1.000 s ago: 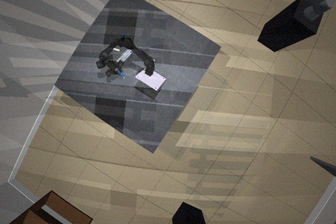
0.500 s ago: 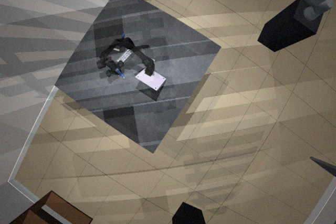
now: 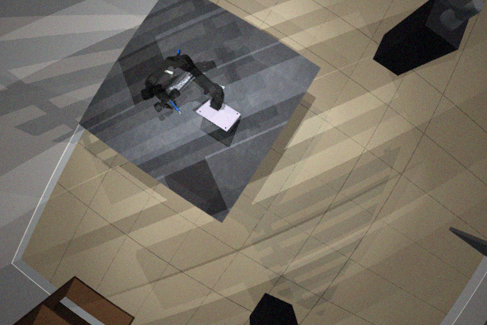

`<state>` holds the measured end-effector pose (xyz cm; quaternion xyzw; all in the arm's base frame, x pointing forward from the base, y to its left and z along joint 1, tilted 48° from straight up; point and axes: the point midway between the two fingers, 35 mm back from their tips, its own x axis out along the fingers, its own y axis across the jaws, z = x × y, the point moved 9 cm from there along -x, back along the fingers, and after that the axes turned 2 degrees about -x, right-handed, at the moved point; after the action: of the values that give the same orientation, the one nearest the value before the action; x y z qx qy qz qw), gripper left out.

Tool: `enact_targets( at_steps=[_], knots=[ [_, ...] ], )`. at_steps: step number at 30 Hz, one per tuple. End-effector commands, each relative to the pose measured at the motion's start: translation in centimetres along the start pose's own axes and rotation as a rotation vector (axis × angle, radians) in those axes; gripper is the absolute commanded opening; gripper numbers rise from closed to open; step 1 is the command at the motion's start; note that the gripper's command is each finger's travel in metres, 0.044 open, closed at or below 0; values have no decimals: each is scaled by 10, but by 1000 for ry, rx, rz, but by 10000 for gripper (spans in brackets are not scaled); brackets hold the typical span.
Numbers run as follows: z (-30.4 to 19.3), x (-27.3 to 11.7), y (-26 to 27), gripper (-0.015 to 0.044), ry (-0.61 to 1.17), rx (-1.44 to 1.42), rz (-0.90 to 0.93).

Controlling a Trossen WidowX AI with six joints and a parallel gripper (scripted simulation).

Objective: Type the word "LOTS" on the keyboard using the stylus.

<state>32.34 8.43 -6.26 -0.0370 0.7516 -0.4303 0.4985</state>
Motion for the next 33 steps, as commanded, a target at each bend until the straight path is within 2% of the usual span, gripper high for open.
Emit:
enact_targets(
  at_steps=[1, 33],
  knots=[
    [2, 4, 0, 150, -1, -4, -3],
    [12, 23, -1, 150, -2, -4, -4]
  ],
)
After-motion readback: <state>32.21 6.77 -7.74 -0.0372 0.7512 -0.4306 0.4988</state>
